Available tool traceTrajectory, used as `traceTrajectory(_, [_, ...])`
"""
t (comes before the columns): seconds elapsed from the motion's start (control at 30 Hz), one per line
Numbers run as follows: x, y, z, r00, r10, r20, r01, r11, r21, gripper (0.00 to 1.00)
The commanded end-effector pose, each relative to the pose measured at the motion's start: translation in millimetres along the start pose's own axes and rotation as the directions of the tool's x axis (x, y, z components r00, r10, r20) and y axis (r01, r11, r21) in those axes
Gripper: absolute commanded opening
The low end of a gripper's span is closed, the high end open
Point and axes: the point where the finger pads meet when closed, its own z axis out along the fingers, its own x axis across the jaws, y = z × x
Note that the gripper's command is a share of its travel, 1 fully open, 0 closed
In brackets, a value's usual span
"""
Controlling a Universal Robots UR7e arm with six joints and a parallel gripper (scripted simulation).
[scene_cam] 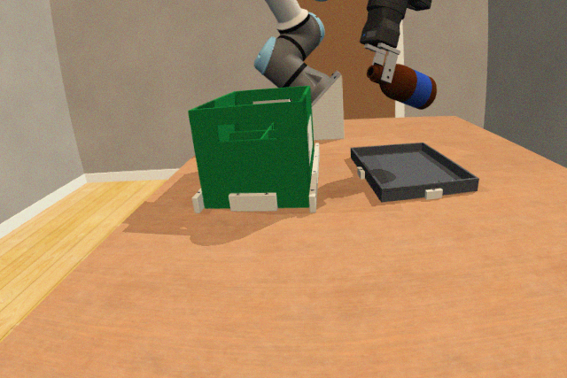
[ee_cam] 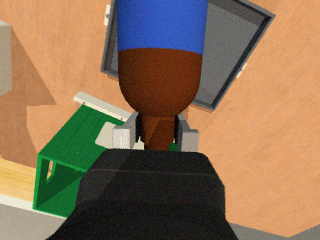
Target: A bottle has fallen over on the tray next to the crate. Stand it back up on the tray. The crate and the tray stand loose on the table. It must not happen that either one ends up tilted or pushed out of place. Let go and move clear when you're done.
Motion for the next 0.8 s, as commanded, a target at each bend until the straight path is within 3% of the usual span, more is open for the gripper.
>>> traceTrajectory(0.0, [1.2, -0.4, -0.9, 1.0, 0.0, -0.002, 0.0, 1.0, -0.001, 0.0])
traceTrajectory(0.47, [1.7, -0.6, -1.5, 1.0, 0.001, -0.002, -0.001, 1.0, -0.012, 0.0])
traceTrajectory(0.77, [1.0, -1.0, -1.0, 1.0, 0.001, 0.002, -0.001, 0.998, -0.058, 0.0])
